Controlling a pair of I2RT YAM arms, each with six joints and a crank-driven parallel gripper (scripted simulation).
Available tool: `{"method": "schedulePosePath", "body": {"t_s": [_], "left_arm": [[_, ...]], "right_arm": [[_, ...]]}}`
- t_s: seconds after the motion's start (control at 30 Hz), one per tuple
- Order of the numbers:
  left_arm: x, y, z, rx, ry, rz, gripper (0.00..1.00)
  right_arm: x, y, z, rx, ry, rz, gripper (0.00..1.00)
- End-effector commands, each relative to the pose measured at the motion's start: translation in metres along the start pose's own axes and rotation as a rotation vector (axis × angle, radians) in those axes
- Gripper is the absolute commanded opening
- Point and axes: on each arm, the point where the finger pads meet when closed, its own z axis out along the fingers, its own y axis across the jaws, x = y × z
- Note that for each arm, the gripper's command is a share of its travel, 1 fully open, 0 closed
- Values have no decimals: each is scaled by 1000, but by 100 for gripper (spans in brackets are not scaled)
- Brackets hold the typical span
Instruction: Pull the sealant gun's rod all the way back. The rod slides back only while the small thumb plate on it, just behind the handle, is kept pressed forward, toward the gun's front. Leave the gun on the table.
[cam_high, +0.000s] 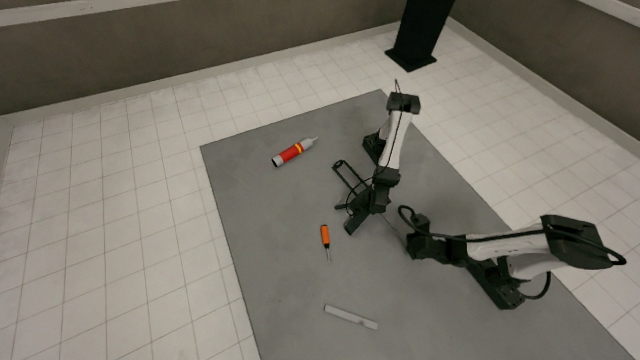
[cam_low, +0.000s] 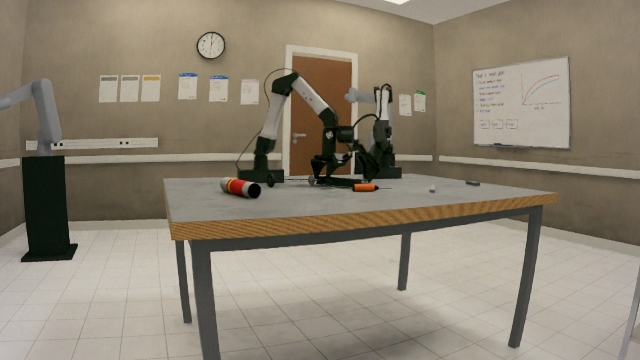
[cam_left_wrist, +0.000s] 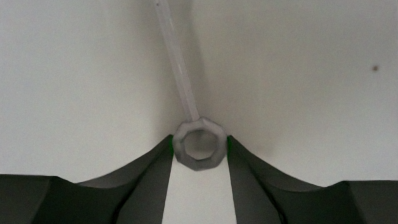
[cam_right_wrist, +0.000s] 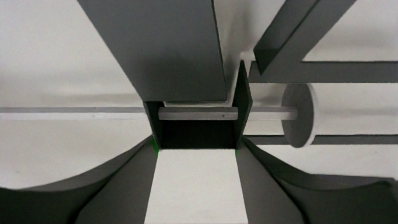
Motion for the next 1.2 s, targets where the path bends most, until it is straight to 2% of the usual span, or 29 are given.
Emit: {"method": "schedulePosePath", "body": {"t_s": [0.0, 0.23, 0.5, 0.73, 0.87, 1.0, 1.17], "left_arm": [[-8, 6, 1, -17, -19, 12, 36], [9, -5, -2, 9, 26, -20, 36], [32, -22, -11, 40, 114, -65, 36], [39, -28, -14, 52, 139, -79, 36], [39, -26, -16, 46, 120, -69, 36], [34, -13, -27, 0, -7, 2, 36], [35, -11, -29, -11, -11, 9, 36]], "right_arm": [[-6, 2, 4, -9, -26, 3, 56], [2, -9, 10, 36, 5, -6, 56], [15, -41, 9, 159, 53, -23, 56], [21, -56, 8, 219, 73, -33, 56], [19, -52, 9, 202, 67, -31, 56], [12, -40, 4, 158, 35, -22, 56], [5, -21, 4, 83, 11, -10, 56]]}}
